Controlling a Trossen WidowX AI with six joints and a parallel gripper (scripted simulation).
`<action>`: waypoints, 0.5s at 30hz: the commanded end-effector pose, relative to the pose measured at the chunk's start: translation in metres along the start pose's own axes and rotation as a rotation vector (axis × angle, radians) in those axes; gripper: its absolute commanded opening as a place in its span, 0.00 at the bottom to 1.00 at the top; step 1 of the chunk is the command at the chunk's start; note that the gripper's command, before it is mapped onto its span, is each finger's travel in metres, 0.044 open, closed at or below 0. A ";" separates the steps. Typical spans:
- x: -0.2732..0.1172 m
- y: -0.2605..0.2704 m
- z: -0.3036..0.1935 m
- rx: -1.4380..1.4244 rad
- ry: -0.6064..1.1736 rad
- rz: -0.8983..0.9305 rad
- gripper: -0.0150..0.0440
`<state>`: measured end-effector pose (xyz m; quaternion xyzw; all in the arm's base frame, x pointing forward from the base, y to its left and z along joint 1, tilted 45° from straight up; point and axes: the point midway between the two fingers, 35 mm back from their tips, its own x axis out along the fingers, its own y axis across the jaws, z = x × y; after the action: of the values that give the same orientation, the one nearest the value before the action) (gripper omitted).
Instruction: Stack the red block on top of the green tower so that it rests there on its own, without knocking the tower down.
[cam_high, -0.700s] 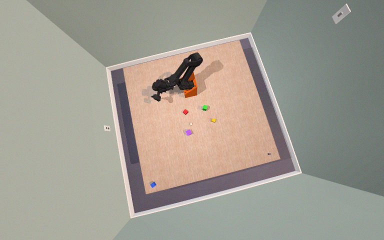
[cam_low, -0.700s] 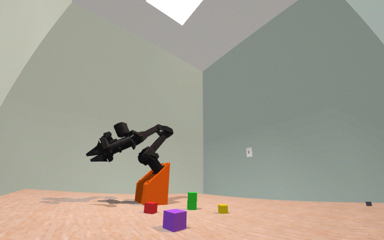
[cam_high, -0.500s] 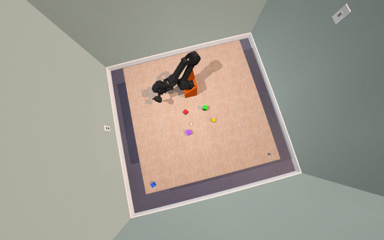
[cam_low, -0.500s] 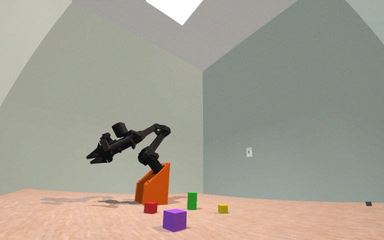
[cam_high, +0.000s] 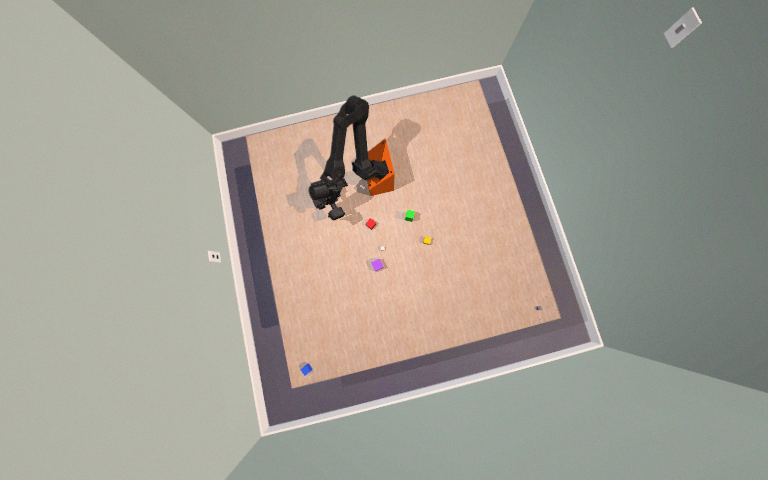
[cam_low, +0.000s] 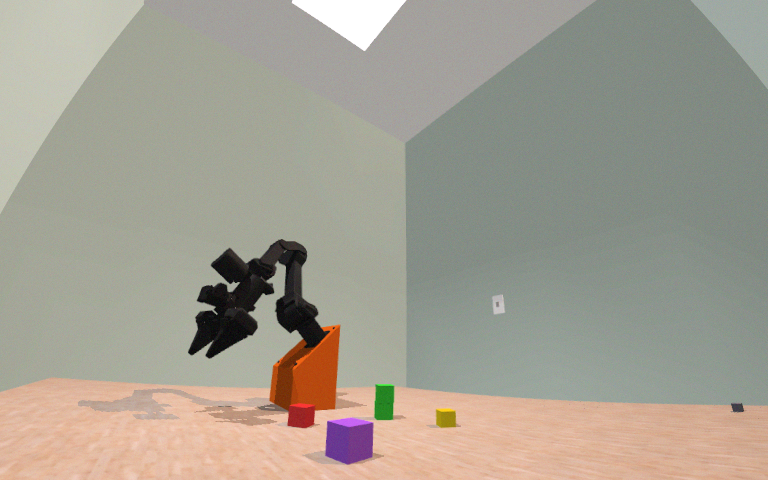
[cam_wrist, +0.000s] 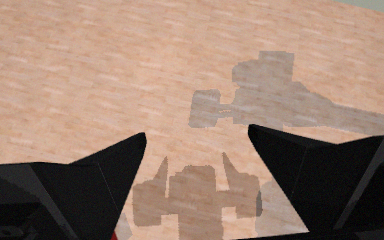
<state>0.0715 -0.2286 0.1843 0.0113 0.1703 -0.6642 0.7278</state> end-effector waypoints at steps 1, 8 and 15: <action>0.002 0.020 -0.012 -0.150 0.079 0.057 1.00; -0.001 0.059 -0.037 -0.464 0.207 0.178 1.00; -0.011 0.092 -0.062 -0.807 0.295 0.294 1.00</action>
<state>0.1377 -0.1997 0.1190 -0.1211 0.4709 -0.4665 0.7389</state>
